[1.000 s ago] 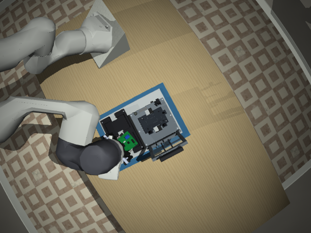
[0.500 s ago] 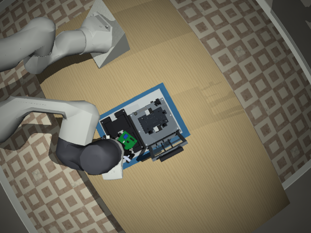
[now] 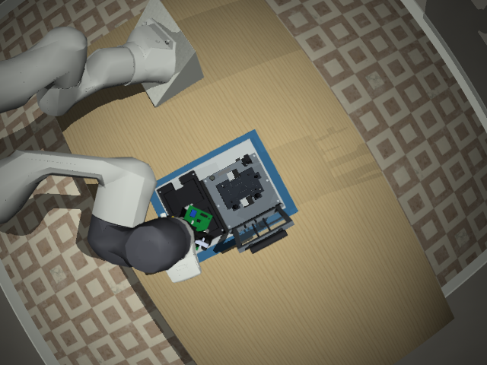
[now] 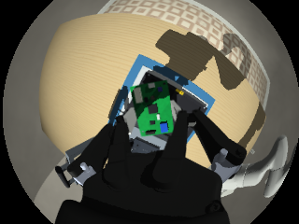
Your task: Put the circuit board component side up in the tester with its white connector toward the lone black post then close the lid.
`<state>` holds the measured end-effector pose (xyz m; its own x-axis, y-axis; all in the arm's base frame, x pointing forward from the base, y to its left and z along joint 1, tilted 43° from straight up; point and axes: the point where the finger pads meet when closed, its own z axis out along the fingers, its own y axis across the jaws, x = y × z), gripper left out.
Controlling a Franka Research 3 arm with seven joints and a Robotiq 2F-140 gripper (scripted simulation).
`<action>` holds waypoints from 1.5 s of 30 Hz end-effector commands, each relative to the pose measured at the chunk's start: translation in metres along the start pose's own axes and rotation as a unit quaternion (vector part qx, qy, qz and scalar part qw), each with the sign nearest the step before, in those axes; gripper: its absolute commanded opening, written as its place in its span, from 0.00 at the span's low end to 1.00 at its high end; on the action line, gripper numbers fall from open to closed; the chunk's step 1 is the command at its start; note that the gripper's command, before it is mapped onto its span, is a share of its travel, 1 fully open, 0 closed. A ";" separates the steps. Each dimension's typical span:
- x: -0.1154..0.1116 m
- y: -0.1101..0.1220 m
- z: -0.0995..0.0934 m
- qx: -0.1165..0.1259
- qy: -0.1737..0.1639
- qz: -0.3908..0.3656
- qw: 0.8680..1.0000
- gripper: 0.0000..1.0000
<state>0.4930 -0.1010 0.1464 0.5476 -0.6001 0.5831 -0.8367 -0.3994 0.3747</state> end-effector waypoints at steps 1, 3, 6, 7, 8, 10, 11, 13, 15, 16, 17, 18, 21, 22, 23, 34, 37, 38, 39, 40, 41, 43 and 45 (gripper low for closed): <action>0.000 0.001 0.000 -0.001 -0.005 -0.086 0.996 0.46; 0.000 0.001 0.000 -0.001 -0.005 -0.109 0.994 0.46; 0.000 0.001 0.000 -0.001 -0.005 -0.145 0.989 0.46; 0.000 0.001 0.000 0.000 -0.005 -0.157 0.988 0.46; 0.000 0.001 0.000 0.000 -0.005 -0.169 0.986 0.46; 0.000 0.001 0.000 0.000 -0.005 -0.193 0.981 0.46; 0.000 0.001 0.000 0.000 -0.005 -0.205 0.979 0.46; 0.000 0.001 0.000 0.000 -0.005 -0.230 0.973 0.46; 0.000 0.001 0.000 0.000 -0.005 -0.255 0.967 0.46; 0.000 0.001 0.000 0.000 -0.005 -0.267 0.964 0.46; 0.000 0.001 0.000 0.000 -0.005 -0.267 0.964 0.46; 0.000 0.001 0.000 0.000 -0.005 -0.267 0.964 0.46; 0.000 0.001 0.000 0.000 -0.005 -0.304 0.953 0.46; 0.000 0.001 0.000 0.000 -0.005 -0.317 0.948 0.46; 0.000 0.001 0.000 0.000 -0.005 -0.329 0.944 0.46; 0.000 0.001 0.000 0.001 -0.005 -0.451 0.893 0.46; 0.000 0.001 0.000 0.001 -0.005 -0.475 0.880 0.46; 0.000 0.001 0.000 0.001 -0.005 -0.486 0.874 0.46; 0.000 0.001 0.000 0.001 -0.005 -0.498 0.867 0.46; 0.000 0.001 0.000 0.001 -0.005 -0.509 0.861 0.46; 0.000 0.001 0.000 0.002 -0.005 -0.520 0.854 0.46; 0.000 0.001 0.000 0.002 -0.005 -0.543 0.840 0.46; 0.000 0.001 0.000 0.002 -0.005 -0.565 0.825 0.46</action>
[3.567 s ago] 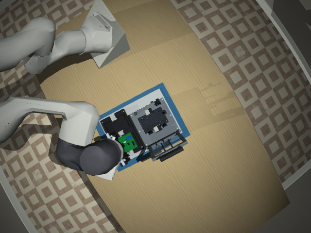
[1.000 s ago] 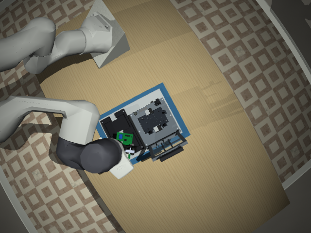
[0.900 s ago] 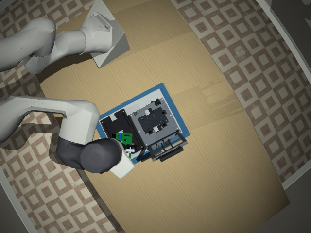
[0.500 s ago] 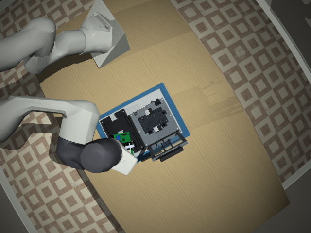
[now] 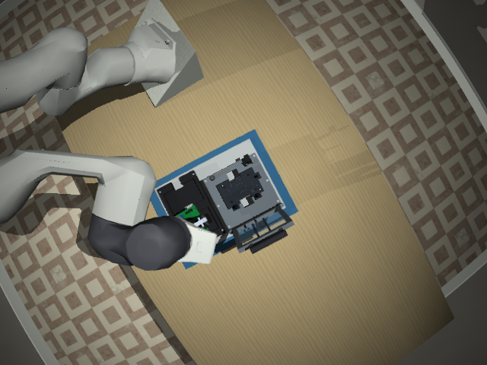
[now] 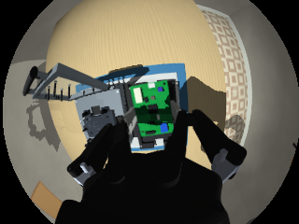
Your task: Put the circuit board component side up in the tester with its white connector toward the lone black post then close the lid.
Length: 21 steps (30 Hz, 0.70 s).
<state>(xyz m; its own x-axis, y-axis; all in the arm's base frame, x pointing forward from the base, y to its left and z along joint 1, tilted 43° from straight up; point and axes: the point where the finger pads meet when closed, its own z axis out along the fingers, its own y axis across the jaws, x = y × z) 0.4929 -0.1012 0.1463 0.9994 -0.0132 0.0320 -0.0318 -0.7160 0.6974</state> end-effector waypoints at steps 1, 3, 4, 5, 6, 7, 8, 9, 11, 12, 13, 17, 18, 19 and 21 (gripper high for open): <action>-0.001 0.001 0.000 0.008 -0.006 -0.133 0.991 0.46; -0.001 0.001 0.000 0.008 -0.006 -0.158 0.987 0.46; -0.001 0.001 0.000 0.008 -0.006 -0.171 0.985 0.46; -0.001 0.001 0.000 0.008 -0.006 -0.184 0.983 0.46; -0.001 0.001 0.000 0.008 -0.006 -0.184 0.983 0.46; -0.001 0.001 0.000 0.008 -0.006 -0.184 0.983 0.46; -0.001 0.001 0.000 0.008 -0.005 -0.196 0.981 0.46; -0.001 0.001 0.000 0.008 -0.005 -0.208 0.978 0.46; -0.001 0.001 0.000 0.008 -0.005 -0.233 0.972 0.46; -0.001 0.001 0.000 0.008 -0.005 -0.245 0.970 0.46; -0.001 0.001 0.000 0.008 -0.005 -0.257 0.966 0.46; -0.001 0.001 0.000 0.009 -0.005 -0.303 0.953 0.46; -0.001 0.001 0.000 0.009 -0.004 -0.314 0.949 0.46; -0.001 0.001 0.000 0.009 -0.004 -0.326 0.945 0.46; -0.001 0.001 0.000 0.009 -0.004 -0.347 0.938 0.46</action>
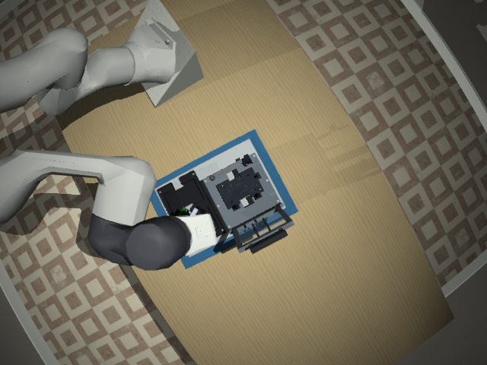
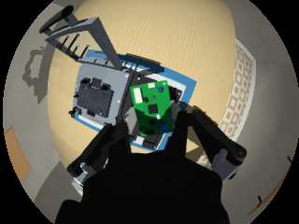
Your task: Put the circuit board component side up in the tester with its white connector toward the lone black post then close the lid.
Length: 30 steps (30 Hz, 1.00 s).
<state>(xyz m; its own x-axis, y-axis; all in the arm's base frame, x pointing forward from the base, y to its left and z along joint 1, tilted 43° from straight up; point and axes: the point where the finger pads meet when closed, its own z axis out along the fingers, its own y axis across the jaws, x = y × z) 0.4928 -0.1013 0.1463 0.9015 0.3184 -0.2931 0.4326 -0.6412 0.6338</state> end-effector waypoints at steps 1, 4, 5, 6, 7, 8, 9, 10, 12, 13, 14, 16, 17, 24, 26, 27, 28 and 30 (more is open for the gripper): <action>-0.001 0.000 0.000 0.010 -0.002 -0.126 0.992 0.46; -0.001 0.000 0.000 0.010 -0.002 -0.137 0.990 0.46; -0.001 0.000 0.000 0.010 -0.002 -0.148 0.989 0.46; -0.001 0.000 0.000 0.010 -0.002 -0.159 0.987 0.46; -0.001 0.000 0.000 0.010 -0.001 -0.170 0.985 0.46; -0.001 0.000 0.000 0.010 -0.001 -0.180 0.984 0.46; -0.001 0.000 0.000 0.010 -0.001 -0.191 0.982 0.46; -0.001 0.000 0.000 0.010 -0.001 -0.201 0.980 0.46; -0.001 0.000 0.000 0.010 -0.001 -0.221 0.975 0.46; -0.001 0.000 0.000 0.010 -0.001 -0.231 0.973 0.46; -0.001 0.000 0.000 0.010 -0.001 -0.240 0.971 0.46; -0.001 0.000 0.000 0.010 -0.001 -0.259 0.966 0.46; -0.001 0.000 0.000 0.010 0.000 -0.268 0.963 0.46; -0.001 0.000 0.000 0.010 0.000 -0.310 0.951 0.46; -0.001 0.000 0.000 0.010 0.000 -0.326 0.945 0.46; -0.001 0.000 0.000 0.010 0.000 -0.334 0.943 0.46; -0.001 0.000 0.000 0.010 0.000 -0.341 0.940 0.46; -0.001 0.000 0.000 0.010 0.000 -0.355 0.935 0.46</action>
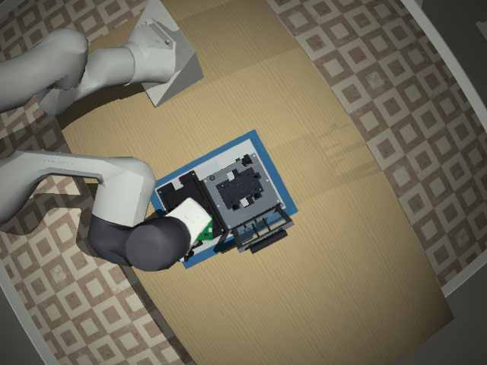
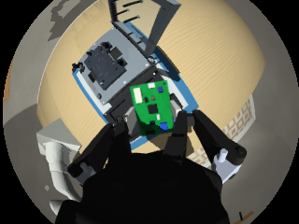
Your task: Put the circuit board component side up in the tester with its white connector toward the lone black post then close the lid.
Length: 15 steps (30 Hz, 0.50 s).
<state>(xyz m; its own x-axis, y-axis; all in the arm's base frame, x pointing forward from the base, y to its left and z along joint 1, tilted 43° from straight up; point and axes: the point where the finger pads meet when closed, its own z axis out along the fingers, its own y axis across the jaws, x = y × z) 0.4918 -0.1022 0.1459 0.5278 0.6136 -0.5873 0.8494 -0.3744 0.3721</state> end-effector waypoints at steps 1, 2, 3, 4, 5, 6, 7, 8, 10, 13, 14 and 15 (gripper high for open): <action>0.000 0.001 -0.001 0.006 0.003 -0.087 0.996 0.46; 0.000 0.001 -0.001 0.006 0.003 -0.094 0.996 0.46; 0.000 0.001 -0.001 0.006 0.003 -0.101 0.995 0.46; 0.000 0.001 -0.001 0.006 0.003 -0.107 0.994 0.46; 0.000 0.001 -0.001 0.006 0.003 -0.114 0.993 0.46; 0.000 0.001 -0.001 0.006 0.003 -0.114 0.993 0.46; 0.000 0.001 -0.001 0.006 0.003 -0.114 0.993 0.46; 0.000 0.001 -0.001 0.006 0.003 -0.120 0.993 0.46; 0.000 0.001 -0.001 0.006 0.003 -0.132 0.991 0.46; 0.000 0.001 -0.001 0.006 0.003 -0.149 0.989 0.46; 0.000 0.001 -0.001 0.006 0.003 -0.154 0.988 0.46; 0.000 0.001 -0.001 0.006 0.003 -0.159 0.987 0.46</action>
<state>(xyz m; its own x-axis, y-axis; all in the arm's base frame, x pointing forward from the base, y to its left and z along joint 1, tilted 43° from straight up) 0.4919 -0.1022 0.1461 0.3442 0.6787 -0.6487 0.9389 -0.2447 0.2422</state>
